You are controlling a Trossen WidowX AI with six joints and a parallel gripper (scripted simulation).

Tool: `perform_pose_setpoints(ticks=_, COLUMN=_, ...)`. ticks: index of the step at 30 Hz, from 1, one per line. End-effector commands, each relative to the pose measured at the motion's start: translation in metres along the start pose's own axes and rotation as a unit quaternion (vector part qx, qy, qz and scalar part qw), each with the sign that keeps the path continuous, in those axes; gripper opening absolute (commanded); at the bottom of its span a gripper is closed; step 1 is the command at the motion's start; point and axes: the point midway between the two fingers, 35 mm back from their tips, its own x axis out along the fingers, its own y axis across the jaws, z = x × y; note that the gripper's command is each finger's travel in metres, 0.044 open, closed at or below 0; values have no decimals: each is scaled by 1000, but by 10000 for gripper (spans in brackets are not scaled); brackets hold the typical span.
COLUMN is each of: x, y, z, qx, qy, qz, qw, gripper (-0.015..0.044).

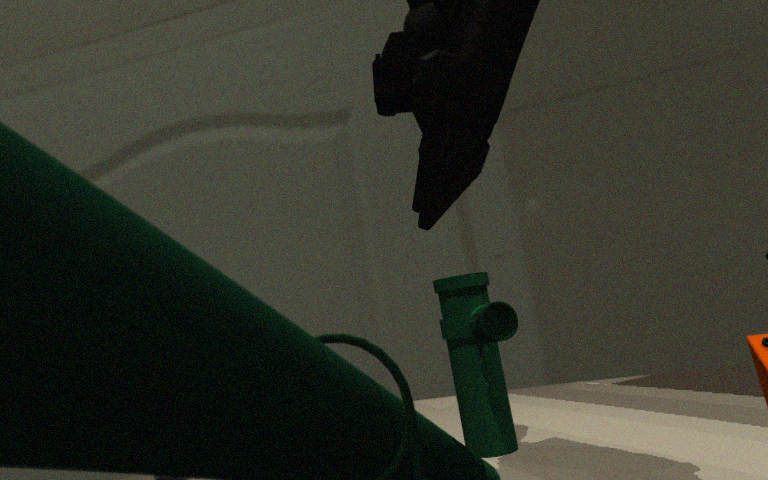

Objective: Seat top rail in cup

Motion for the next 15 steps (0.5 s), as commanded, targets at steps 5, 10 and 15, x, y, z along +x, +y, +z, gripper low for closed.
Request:
perform_pose_setpoints(ticks=5, x=-3, y=-42, z=-6, qx=-183, qy=26, qz=2, qw=983, gripper=440)
perform_pose_setpoints(ticks=10, x=-5, y=-77, z=-15, qx=-365, qy=50, qz=21, qw=929, gripper=440)
perform_pose_setpoints(ticks=15, x=-6, y=-111, z=-30, qx=-535, qy=64, qz=54, qw=841, gripper=440)
